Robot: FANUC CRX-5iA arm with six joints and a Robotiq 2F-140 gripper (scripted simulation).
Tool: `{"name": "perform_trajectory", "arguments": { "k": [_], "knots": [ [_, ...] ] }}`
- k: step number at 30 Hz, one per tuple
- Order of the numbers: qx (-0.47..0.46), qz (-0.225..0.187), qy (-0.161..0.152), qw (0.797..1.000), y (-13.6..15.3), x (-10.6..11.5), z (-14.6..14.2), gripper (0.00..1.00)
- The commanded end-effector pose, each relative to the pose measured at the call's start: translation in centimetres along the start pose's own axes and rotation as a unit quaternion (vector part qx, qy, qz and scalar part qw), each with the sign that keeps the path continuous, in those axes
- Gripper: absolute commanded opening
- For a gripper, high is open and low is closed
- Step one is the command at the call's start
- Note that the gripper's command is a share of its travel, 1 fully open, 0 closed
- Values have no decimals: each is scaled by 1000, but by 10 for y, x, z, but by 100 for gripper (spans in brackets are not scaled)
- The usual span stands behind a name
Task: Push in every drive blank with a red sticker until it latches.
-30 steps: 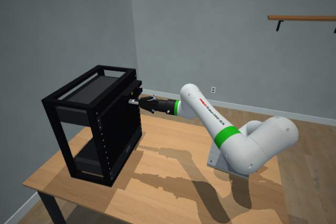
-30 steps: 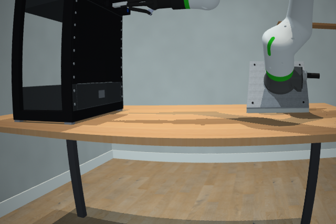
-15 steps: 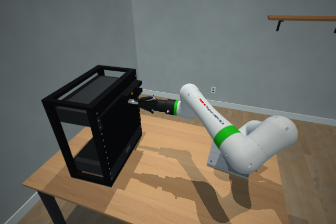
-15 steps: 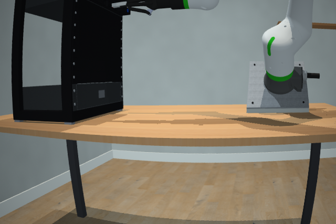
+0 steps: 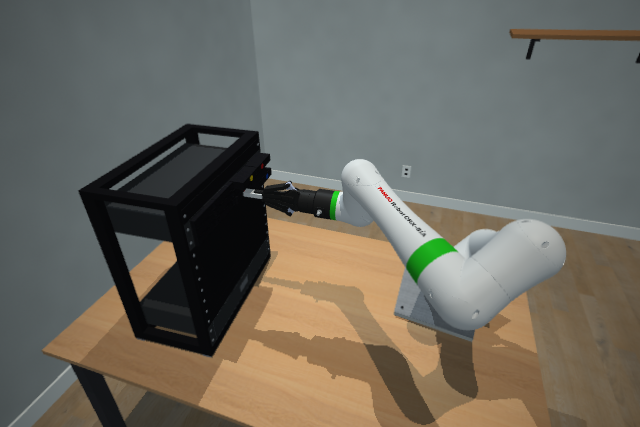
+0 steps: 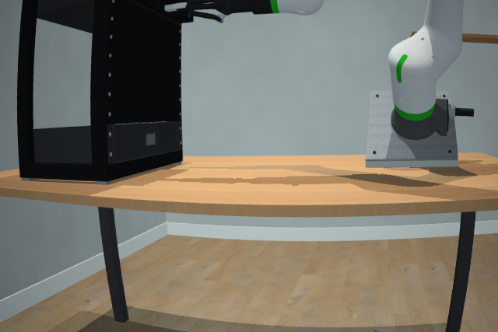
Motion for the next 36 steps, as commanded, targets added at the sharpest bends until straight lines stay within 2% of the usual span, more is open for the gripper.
{"name": "perform_trajectory", "arguments": {
  "k": [1, 36],
  "knots": [
    [0, 0, 0, 1000, 0, 0, 0, 0],
    [0, 0, 0, 1000, 0, -6, 0, 0]
  ]
}}
Point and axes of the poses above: the point where the finger pads meet when closed, its own x axis back along the fingers, its own z axis across the jaws, y = z × x, the point moved 10 cm from there along x, back along the fingers, and after that the axes turned 6 degrees about x, right-handed, at the moved point
